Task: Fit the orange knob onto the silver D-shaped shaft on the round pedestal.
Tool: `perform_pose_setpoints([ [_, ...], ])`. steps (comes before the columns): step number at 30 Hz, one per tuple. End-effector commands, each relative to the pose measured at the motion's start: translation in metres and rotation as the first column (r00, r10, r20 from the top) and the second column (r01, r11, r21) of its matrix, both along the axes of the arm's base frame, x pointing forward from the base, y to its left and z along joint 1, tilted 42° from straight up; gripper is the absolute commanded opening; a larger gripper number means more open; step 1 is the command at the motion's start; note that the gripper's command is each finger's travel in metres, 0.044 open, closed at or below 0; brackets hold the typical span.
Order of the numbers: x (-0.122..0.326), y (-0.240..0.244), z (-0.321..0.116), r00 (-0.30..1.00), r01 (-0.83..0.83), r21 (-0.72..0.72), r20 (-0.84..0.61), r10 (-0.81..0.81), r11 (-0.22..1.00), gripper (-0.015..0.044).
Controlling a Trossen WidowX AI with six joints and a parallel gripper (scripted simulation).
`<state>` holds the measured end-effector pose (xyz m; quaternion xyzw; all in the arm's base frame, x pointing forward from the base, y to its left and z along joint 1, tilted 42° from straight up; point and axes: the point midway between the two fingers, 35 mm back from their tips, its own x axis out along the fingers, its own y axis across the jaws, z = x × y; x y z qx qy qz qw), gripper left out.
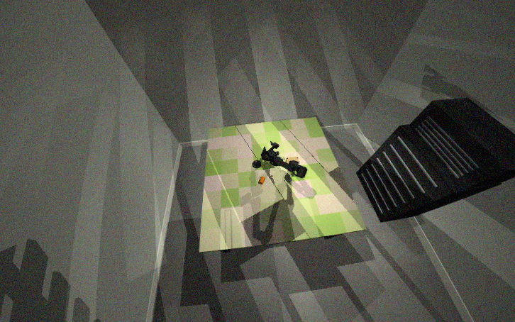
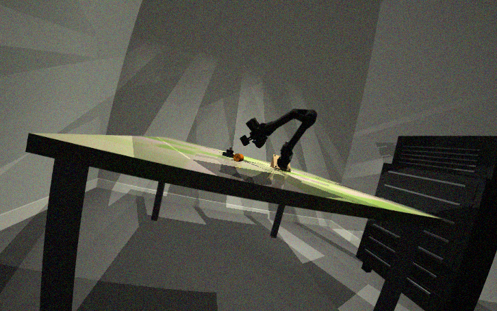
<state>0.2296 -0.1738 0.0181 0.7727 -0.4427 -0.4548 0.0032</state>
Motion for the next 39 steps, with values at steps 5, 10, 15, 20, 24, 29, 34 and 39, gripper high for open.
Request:
perform_pose_setpoints([
  [5, 0.037, 0.026, 0.004, 0.992, 0.055, 0.213, 0.1, -0.077, 0.976, 0.044],
  [10, 0.074, 0.074, 0.02, 0.955, 0.178, 0.511, 0.116, -0.273, 0.841, 0.044],
  [15, 0.092, 0.128, 0.048, 0.875, 0.352, 0.713, -0.022, -0.483, 0.606, 0.044],
  [20, 0.094, 0.164, 0.071, 0.784, 0.486, 0.768, -0.172, -0.597, 0.417, 0.044],
  [24, 0.09, 0.194, 0.093, 0.678, 0.597, 0.761, -0.311, -0.665, 0.253, 0.044],
  [29, 0.08, 0.229, 0.124, 0.505, 0.724, 0.688, -0.481, -0.716, 0.049, 0.044],
  [34, 0.072, 0.253, 0.148, 0.349, 0.801, 0.592, -0.588, -0.729, -0.094, 0.044],
  [39, 0.072, 0.253, 0.148, 0.349, 0.801, 0.591, -0.589, -0.729, -0.095, 0.044],
])
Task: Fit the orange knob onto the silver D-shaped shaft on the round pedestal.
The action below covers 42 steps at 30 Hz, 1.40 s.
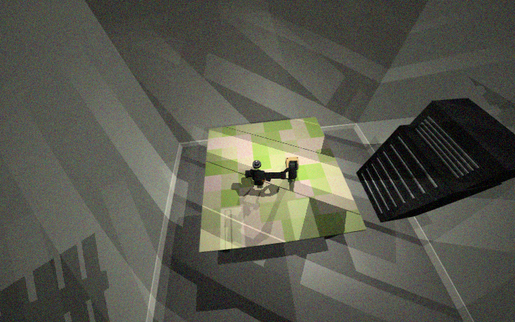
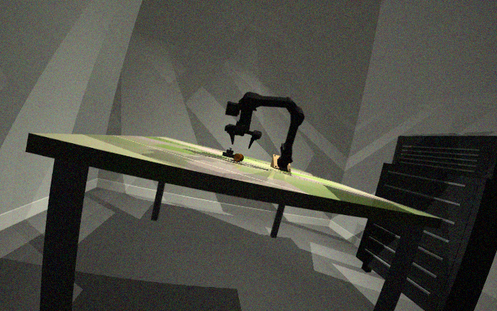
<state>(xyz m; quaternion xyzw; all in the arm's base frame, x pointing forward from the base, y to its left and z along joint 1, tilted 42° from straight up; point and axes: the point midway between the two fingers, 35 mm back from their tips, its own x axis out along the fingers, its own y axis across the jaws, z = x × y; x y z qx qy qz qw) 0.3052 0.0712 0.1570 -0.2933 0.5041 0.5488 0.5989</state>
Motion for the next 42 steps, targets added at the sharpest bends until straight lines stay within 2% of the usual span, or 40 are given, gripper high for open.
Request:
perform_pose_setpoints([
  [1, -0.004, 0.008, 0.01, 0.996, 0.064, 0.029, -0.061, -0.062, 0.998, 0.044],
  [42, -0.002, 0.053, -0.039, 0.996, 0.064, 0.032, -0.061, -0.062, 0.997, 0.044],
])
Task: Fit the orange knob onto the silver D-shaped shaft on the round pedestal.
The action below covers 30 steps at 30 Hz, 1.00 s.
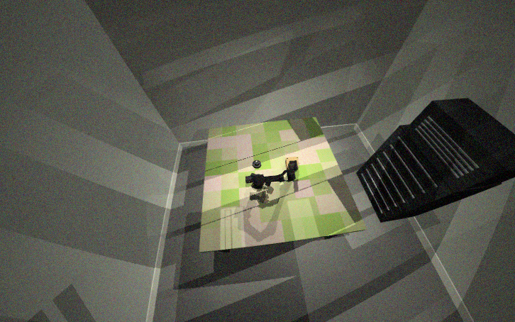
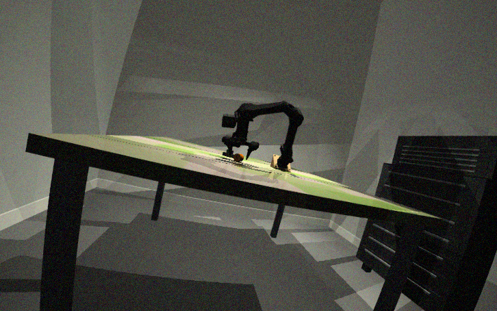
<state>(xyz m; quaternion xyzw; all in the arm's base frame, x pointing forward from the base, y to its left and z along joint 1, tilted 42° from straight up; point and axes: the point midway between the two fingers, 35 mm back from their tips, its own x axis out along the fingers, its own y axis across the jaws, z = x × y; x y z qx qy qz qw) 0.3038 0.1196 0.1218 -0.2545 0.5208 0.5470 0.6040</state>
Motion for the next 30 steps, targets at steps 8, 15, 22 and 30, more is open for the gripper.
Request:
perform_pose_setpoints([
  [8, -0.0003, 0.0058, -0.006, 1.0, 0.007, 0.005, -0.003, -0.007, 1.0, 0.0309],
  [15, -0.0003, 0.0058, -0.006, 1.0, 0.007, 0.005, -0.003, -0.007, 1.0, 0.024],
  [22, -0.0003, 0.0058, -0.006, 1.0, 0.007, 0.005, -0.003, -0.007, 1.0, 0.024],
  [30, -0.0003, 0.0058, -0.006, 1.0, 0.007, 0.005, -0.003, -0.007, 1.0, 0.0187],
])
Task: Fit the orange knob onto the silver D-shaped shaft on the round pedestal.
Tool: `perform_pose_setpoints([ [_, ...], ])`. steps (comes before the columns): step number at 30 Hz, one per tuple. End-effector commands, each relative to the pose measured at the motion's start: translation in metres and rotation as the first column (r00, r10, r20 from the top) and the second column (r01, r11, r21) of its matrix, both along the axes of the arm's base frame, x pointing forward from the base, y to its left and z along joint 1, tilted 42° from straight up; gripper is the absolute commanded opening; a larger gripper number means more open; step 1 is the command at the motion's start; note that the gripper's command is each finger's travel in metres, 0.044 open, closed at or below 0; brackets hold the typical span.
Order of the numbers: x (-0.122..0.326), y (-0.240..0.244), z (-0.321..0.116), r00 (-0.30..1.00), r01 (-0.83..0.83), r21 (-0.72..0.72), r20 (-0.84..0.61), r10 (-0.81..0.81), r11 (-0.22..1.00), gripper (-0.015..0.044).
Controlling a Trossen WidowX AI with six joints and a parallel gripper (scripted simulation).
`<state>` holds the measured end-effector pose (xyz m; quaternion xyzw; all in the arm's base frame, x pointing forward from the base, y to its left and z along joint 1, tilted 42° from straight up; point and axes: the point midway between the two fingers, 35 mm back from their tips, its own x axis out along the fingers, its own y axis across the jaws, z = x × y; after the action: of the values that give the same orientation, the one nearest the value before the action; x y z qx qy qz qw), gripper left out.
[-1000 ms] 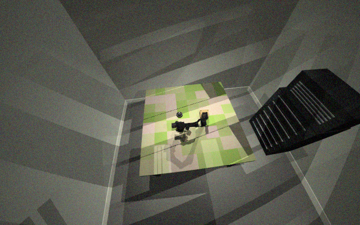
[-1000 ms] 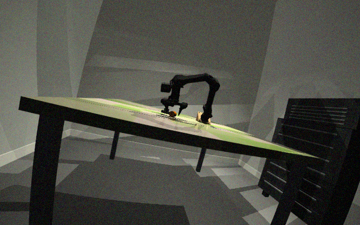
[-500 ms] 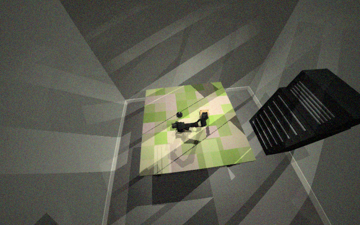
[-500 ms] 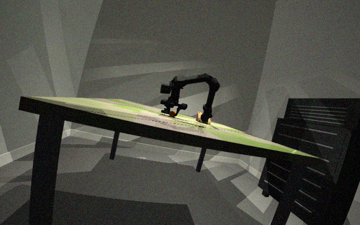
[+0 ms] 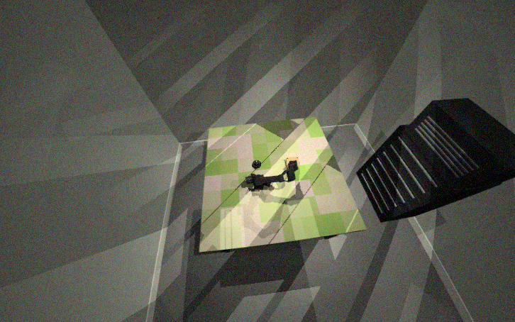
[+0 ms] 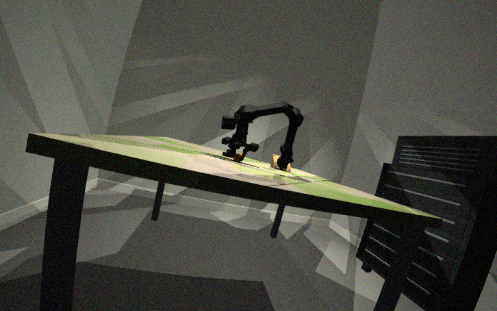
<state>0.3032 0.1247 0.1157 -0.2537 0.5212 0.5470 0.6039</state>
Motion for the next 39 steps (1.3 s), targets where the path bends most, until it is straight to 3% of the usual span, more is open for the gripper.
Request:
perform_pose_setpoints([
  [1, 0.0, 0.001, 0.0, 1.0, 0.006, 0.004, -0.002, -0.006, 1.0, 0.018],
  [8, 0.0, -0.001, 0.0, 1.0, 0.011, 0.029, 0.007, -0.011, 1.0, 0.0179],
  [39, -0.011, -0.031, -0.007, 0.98, 0.103, 0.478, 0.104, -0.173, 0.872, 0.0179],
])
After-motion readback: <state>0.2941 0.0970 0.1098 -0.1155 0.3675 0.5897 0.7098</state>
